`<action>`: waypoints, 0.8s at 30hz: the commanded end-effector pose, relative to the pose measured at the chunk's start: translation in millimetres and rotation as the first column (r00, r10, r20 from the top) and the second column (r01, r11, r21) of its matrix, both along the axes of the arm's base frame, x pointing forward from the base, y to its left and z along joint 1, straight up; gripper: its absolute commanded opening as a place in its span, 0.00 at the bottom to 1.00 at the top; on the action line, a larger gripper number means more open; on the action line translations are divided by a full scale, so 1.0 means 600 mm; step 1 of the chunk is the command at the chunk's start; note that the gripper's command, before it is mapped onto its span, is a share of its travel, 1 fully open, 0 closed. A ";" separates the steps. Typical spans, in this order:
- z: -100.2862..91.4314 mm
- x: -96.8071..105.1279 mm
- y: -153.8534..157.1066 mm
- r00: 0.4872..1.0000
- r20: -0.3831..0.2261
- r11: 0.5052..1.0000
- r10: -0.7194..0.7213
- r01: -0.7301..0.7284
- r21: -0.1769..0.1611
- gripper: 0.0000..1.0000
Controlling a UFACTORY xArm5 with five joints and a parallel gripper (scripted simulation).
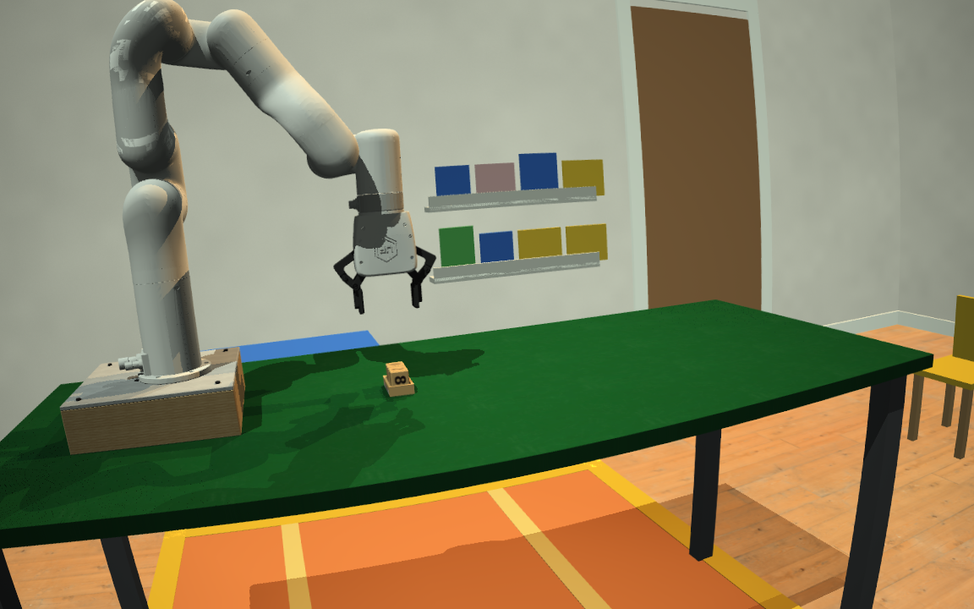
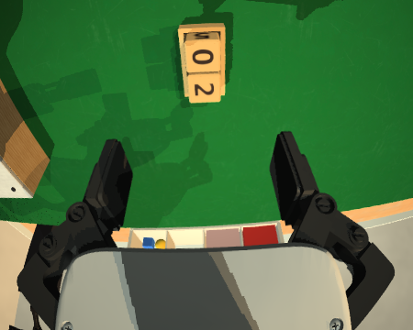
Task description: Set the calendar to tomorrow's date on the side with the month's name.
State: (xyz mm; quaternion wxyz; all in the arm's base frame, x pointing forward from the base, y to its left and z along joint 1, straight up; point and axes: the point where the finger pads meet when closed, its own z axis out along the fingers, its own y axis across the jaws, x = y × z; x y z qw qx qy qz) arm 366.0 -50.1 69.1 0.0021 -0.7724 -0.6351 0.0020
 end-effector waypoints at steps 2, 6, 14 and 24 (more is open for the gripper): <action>0.000 0.003 -0.002 1.000 0.003 1.000 -0.001 0.001 0.000 1.00; 0.000 0.003 -0.002 1.000 0.003 1.000 -0.001 0.001 0.000 1.00; -0.018 -0.095 -0.065 1.000 0.003 1.000 0.025 -0.025 0.000 1.00; -0.034 -0.162 -0.093 0.999 0.003 0.999 0.042 -0.042 0.001 1.00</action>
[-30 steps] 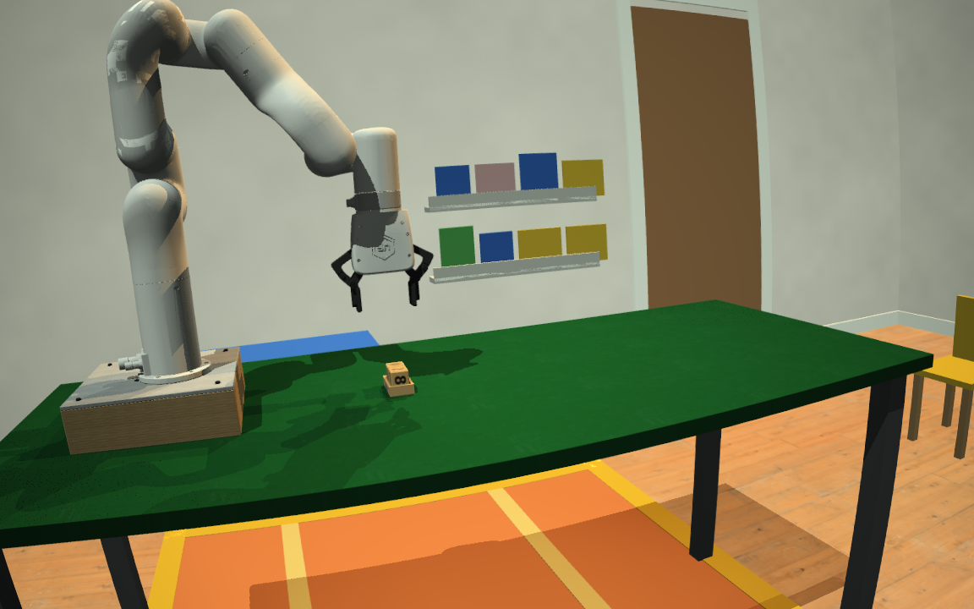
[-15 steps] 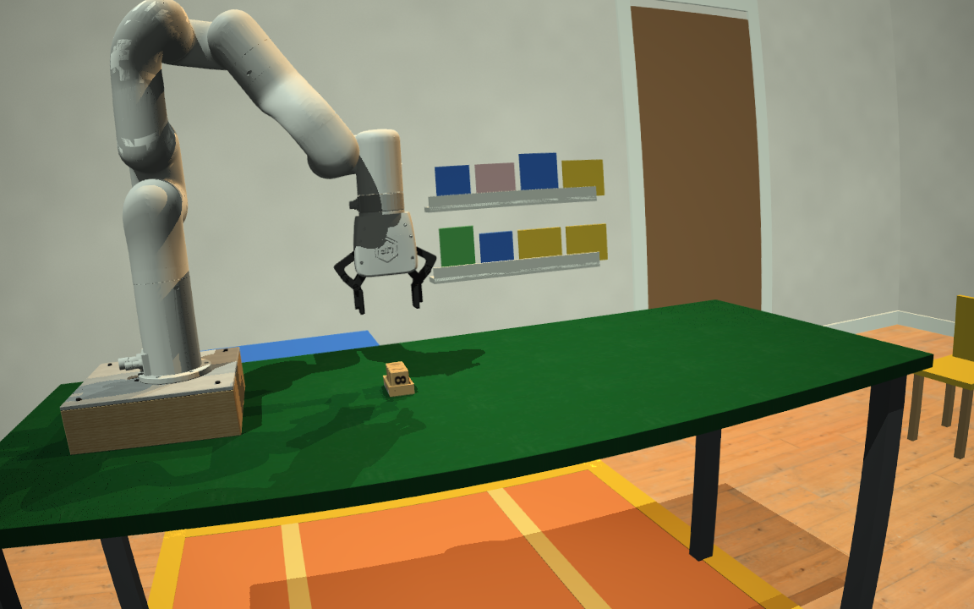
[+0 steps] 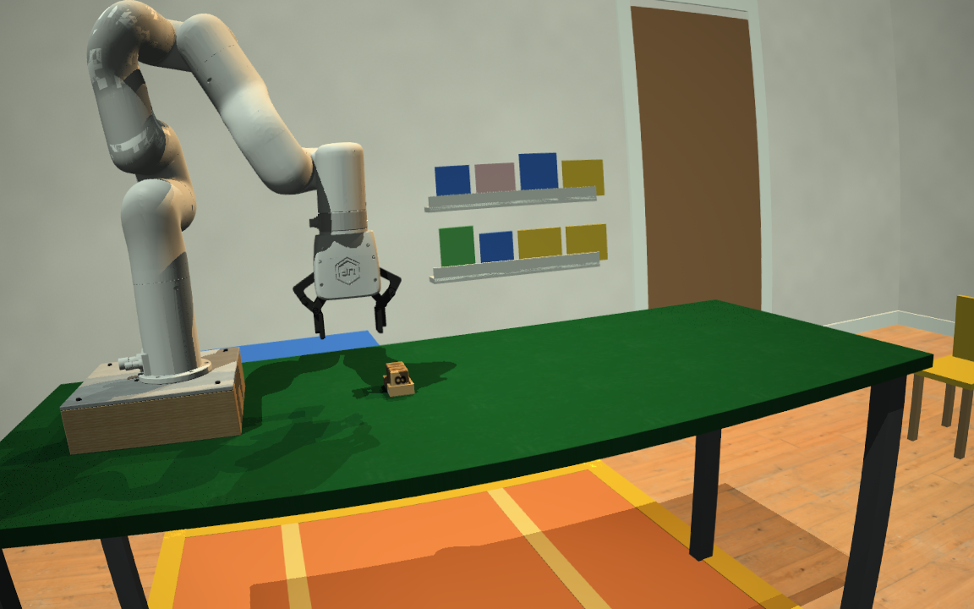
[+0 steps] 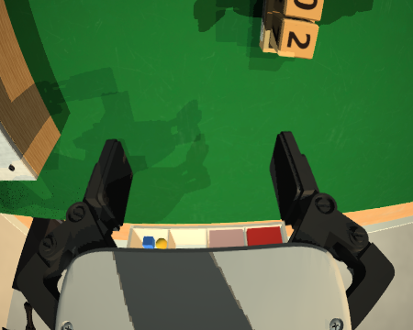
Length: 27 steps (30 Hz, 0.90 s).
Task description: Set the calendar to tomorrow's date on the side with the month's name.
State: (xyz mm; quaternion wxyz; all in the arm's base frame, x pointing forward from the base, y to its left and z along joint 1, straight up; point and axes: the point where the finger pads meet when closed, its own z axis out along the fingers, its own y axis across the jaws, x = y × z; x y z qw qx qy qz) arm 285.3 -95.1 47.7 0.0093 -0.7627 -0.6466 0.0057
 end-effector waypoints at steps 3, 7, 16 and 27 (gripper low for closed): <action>0.000 -0.028 -0.018 1.000 0.018 1.000 0.012 -0.012 -0.006 1.00; -0.014 -0.028 -0.018 1.000 0.017 1.000 0.012 -0.012 -0.006 1.00; -0.070 -0.029 -0.018 1.000 0.017 1.000 0.012 -0.012 -0.006 1.00; -0.096 -0.029 -0.018 1.000 0.017 1.000 0.012 -0.012 -0.006 1.00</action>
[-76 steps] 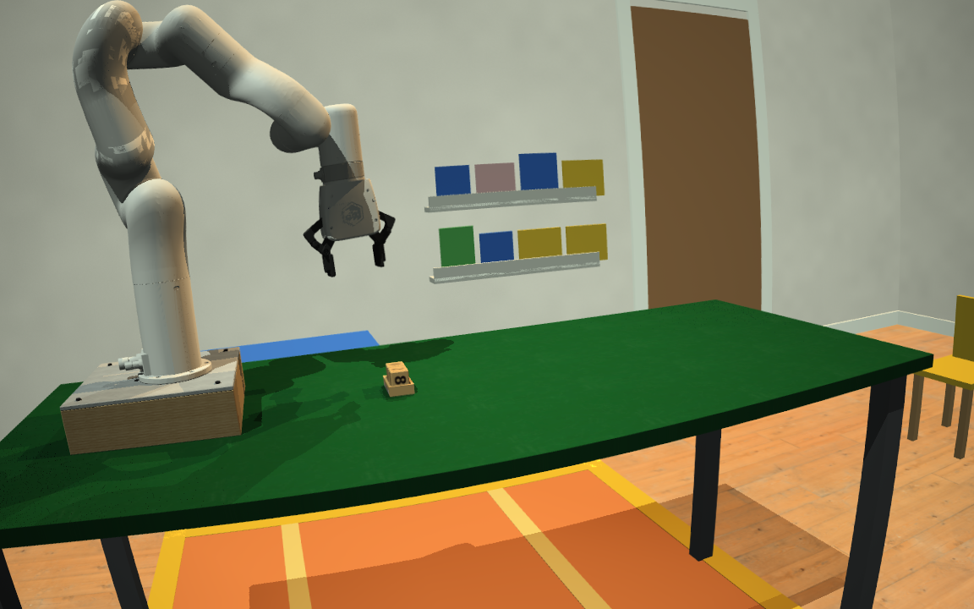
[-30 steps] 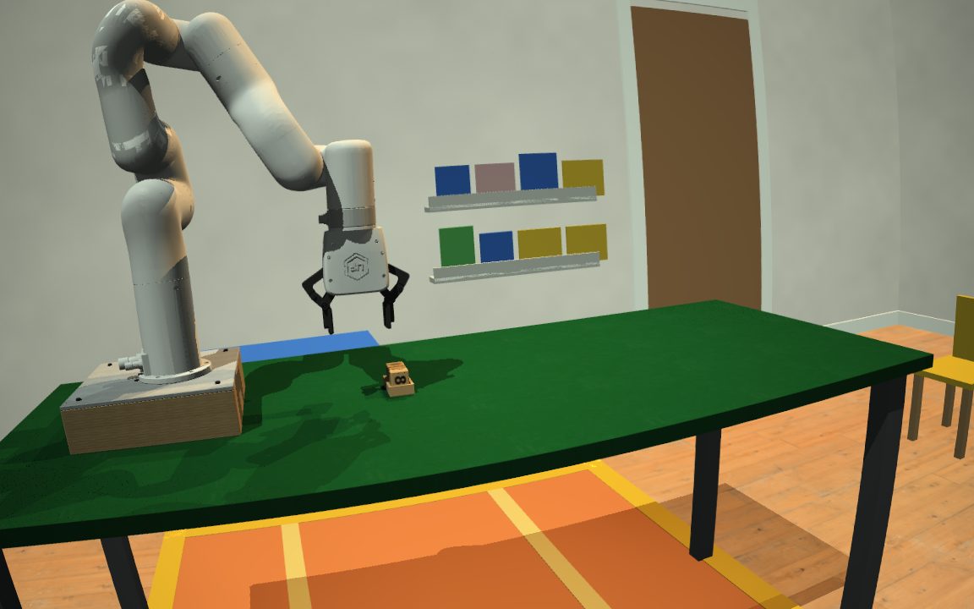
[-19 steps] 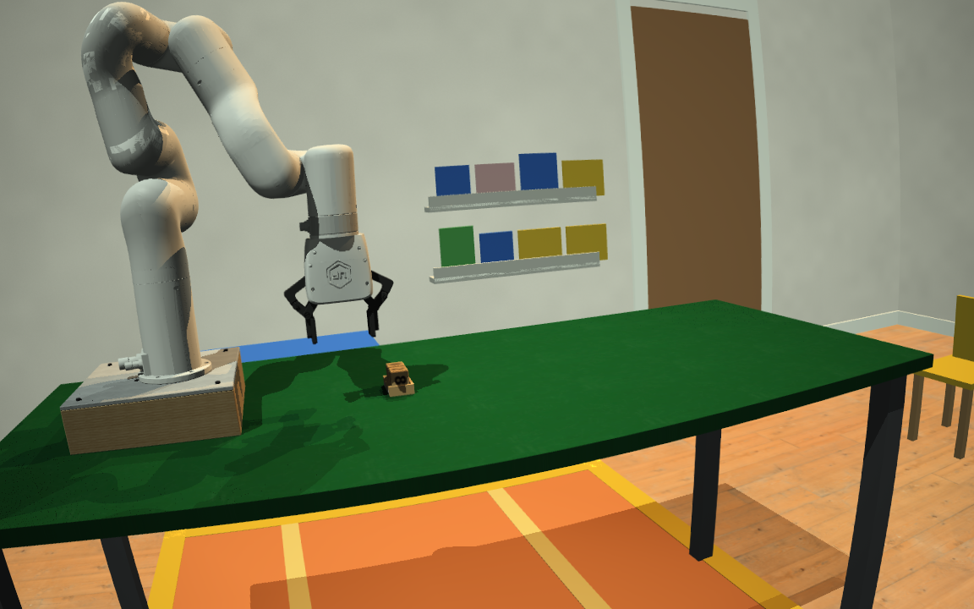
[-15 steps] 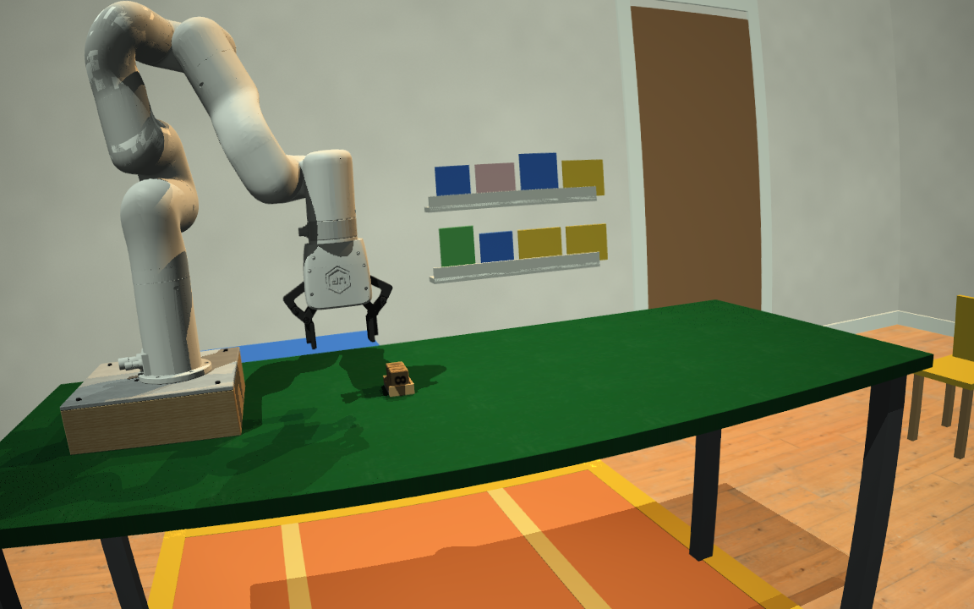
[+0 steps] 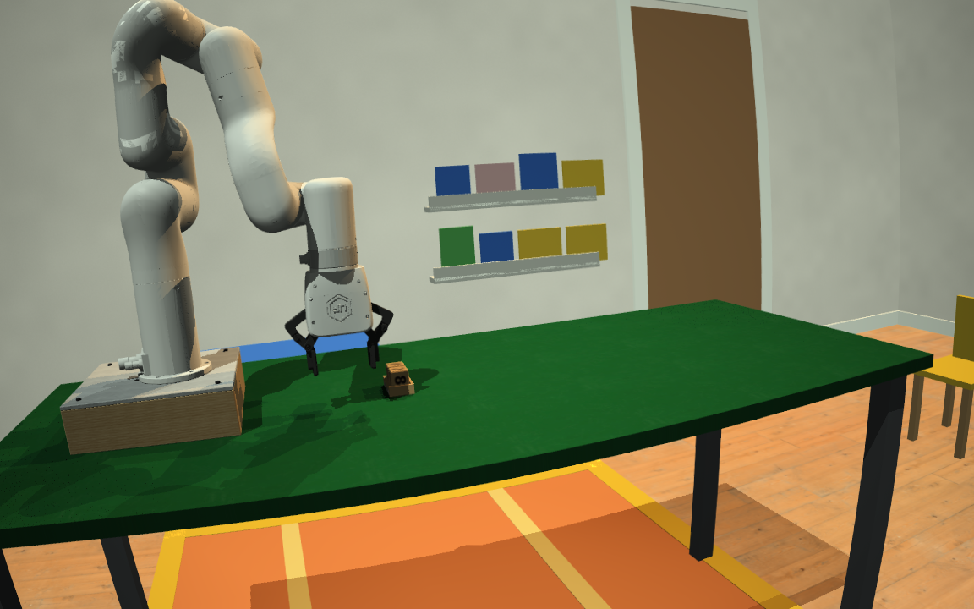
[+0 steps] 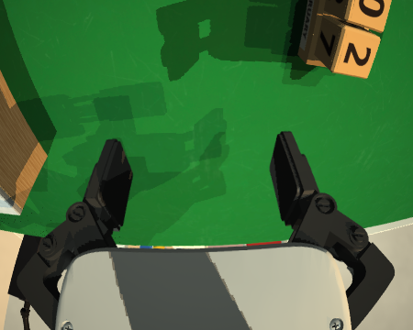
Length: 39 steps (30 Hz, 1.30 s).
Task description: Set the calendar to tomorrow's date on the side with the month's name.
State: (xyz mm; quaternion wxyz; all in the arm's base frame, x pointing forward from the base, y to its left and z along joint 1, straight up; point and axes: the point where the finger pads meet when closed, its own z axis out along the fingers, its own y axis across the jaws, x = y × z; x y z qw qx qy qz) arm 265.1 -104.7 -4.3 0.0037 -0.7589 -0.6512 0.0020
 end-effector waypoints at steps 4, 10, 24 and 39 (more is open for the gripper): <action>-0.016 0.005 -0.002 1.000 0.004 1.000 0.000 0.000 -0.002 1.00; -0.033 0.005 -0.002 1.000 0.004 1.000 0.000 0.000 -0.002 1.00; -0.065 0.005 -0.002 1.000 0.004 1.000 0.000 0.000 -0.002 1.00; -0.065 0.005 -0.002 1.000 0.004 1.000 0.000 0.000 -0.002 1.00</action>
